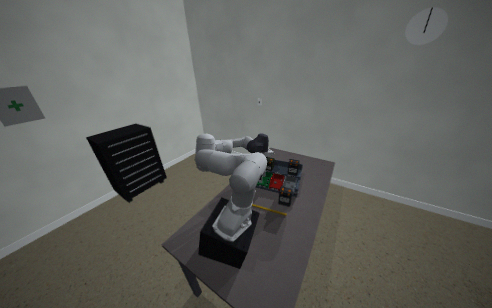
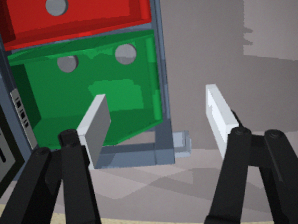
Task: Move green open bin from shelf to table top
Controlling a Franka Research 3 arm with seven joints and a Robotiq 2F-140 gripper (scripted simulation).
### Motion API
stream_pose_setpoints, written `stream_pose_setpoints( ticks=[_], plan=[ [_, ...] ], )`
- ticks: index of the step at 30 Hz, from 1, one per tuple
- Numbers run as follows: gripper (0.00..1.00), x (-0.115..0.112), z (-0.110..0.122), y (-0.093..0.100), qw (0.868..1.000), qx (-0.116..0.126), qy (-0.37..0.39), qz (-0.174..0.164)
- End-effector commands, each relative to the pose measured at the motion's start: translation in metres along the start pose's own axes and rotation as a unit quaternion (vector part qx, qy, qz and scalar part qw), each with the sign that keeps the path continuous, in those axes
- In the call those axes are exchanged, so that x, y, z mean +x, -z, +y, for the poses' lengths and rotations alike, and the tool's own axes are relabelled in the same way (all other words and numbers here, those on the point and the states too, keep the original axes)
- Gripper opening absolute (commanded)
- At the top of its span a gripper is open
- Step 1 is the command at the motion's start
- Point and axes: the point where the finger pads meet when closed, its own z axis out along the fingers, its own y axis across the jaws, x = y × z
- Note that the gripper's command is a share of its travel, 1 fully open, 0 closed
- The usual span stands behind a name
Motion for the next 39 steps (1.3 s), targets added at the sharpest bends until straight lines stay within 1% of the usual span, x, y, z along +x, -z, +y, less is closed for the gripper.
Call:
stream_pose_setpoints(
  ticks=[1,5,10,23,39],
  plan=[
    [0.57,0.000,-0.004,0.000,1.000,0.005,0.003,0.001],
    [0.57,0.000,-0.004,0.000,1.000,0.005,0.003,0.001],
    [0.57,0.001,-0.003,-0.044,1.000,0.005,0.003,0.001],
    [0.57,0.000,-0.001,-0.044,1.000,0.003,0.000,0.001],
    [0.57,0.001,-0.004,-0.046,1.000,0.005,0.003,0.001]
  ],
)
